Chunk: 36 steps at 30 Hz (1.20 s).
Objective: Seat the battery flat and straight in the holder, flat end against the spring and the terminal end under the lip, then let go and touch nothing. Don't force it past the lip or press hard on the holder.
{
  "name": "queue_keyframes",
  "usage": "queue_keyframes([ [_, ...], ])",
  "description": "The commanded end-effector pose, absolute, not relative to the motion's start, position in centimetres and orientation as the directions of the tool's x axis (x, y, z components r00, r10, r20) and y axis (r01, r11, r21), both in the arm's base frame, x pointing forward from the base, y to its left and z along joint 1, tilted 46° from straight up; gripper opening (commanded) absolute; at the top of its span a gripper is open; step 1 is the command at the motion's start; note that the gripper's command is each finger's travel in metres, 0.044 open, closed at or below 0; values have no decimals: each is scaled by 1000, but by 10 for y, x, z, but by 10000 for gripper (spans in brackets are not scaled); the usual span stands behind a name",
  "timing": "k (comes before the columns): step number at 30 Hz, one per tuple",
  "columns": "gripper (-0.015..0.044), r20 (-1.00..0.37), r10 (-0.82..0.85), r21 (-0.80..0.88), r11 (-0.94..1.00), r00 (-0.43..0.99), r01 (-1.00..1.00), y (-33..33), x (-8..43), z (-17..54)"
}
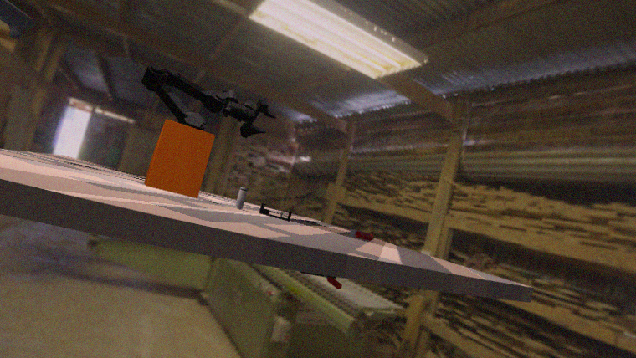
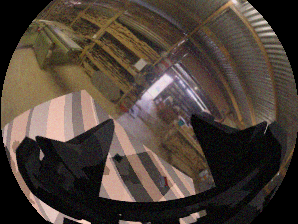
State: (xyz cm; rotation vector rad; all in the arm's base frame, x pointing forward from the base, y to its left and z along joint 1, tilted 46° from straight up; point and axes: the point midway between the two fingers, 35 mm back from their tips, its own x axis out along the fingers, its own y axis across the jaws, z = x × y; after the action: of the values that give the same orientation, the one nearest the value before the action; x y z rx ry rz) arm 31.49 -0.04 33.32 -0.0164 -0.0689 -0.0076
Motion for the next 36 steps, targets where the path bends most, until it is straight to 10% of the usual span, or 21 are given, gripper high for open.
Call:
queue_keyframes([
  [1, 374, 64, -8, -20, 1000, 998, 10, -1, 316, 332],
  [15, 6, -587, -61, -304, 941, 808, -149, -83, 365, 157],
  [25, 0, -914, 191, -17, 862, 357, -506, -123, 311, 9],
  [36, 0, -730, 681, 501, 595, 62, -628, -111, 220, -75],
])
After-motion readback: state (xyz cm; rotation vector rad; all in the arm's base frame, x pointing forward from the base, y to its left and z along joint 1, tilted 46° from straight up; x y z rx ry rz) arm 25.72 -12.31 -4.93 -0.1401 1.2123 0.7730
